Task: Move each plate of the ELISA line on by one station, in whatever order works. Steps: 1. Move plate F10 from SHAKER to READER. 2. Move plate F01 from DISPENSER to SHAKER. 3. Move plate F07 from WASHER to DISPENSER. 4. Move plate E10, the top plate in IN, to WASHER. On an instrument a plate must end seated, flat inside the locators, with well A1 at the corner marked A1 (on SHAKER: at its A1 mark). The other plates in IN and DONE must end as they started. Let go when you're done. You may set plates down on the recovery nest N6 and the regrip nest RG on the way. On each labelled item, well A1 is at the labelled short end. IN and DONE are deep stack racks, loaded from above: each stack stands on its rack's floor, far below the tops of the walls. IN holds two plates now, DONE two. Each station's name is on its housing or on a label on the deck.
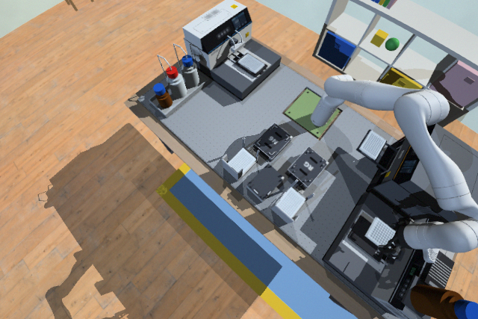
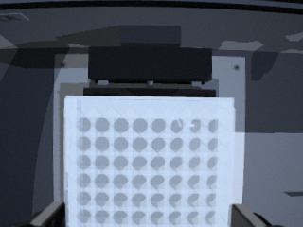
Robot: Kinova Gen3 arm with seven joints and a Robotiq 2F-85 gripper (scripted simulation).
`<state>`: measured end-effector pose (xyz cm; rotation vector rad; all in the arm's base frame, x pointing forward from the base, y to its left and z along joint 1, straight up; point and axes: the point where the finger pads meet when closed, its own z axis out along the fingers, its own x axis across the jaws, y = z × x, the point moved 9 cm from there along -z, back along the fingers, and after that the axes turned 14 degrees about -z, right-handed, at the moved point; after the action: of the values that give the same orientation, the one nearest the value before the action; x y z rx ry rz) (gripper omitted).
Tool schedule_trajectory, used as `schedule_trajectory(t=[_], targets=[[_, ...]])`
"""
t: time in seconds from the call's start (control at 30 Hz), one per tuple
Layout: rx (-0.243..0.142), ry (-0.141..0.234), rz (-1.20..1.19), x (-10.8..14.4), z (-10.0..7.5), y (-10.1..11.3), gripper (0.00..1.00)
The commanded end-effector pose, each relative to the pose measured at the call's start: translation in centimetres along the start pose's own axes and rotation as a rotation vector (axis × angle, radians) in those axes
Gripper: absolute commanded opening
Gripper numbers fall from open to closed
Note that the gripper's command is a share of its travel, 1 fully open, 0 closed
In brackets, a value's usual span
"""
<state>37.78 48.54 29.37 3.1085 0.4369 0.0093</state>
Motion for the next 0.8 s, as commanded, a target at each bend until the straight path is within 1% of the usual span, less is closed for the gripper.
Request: schedule_trajectory(t=[0.0,0.4,0.73,0.77], targets=[[0.002,0.002,0.000,0.0,-0.5,0.0,0.94],[0.002,0.002,0.000,0.0,-2.0,0.0,0.94],[0.002,0.002,0.000,0.0,-2.0,0.0,0.94],[0.002,0.002,-0.012,0.0,-2.0,0.3,0.94]])
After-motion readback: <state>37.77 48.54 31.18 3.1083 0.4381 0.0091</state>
